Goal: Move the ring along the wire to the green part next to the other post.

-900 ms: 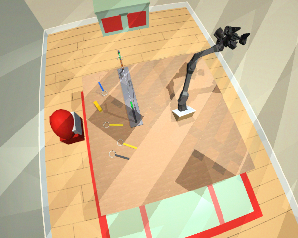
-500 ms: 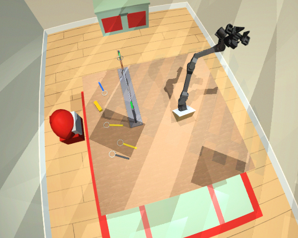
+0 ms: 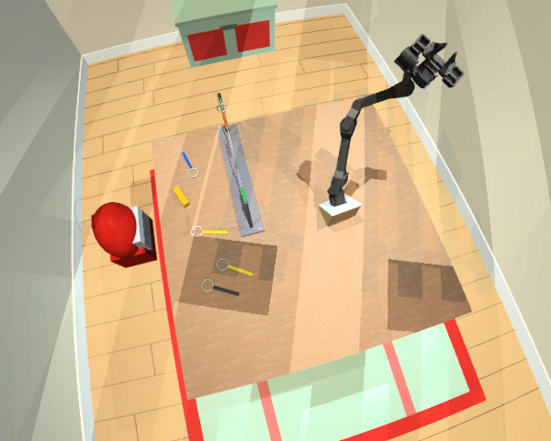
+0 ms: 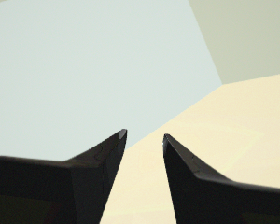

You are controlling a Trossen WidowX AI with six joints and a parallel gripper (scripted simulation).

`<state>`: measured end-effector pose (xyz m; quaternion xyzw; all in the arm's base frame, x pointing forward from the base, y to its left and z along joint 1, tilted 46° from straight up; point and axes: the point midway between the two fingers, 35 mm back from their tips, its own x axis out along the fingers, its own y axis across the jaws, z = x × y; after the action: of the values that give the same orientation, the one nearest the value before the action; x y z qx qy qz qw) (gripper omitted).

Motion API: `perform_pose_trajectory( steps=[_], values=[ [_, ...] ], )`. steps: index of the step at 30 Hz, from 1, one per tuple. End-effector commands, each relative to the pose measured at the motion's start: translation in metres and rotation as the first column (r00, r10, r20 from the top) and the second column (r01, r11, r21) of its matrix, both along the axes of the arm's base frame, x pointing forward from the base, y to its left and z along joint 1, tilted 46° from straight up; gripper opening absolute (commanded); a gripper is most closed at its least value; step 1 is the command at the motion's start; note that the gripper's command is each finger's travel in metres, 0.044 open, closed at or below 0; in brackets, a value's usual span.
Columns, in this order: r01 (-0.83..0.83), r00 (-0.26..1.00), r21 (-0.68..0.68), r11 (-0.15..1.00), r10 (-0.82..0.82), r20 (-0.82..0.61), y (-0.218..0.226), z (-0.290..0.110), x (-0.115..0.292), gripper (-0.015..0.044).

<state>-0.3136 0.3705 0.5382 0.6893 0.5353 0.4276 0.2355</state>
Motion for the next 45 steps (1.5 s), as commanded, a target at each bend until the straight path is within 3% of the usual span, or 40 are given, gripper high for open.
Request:
perform_pose_trajectory(
  steps=[1,12,23,34,45],
  values=[
    [0.083,0.993,0.018,0.996,-0.084,0.088,0.025,0.006,0.035,0.0160],
    [0.303,0.899,0.076,0.950,-0.311,0.307,0.075,0.019,0.138,0.0160],
    [0.500,0.704,0.148,0.853,-0.500,0.504,0.097,0.031,0.249,0.0160],
    [0.658,0.428,0.232,0.716,-0.610,0.667,0.091,0.043,0.358,0.0160],
    [0.767,0.110,0.325,0.554,-0.613,0.783,0.057,0.053,0.459,0.0160]
  ],
)
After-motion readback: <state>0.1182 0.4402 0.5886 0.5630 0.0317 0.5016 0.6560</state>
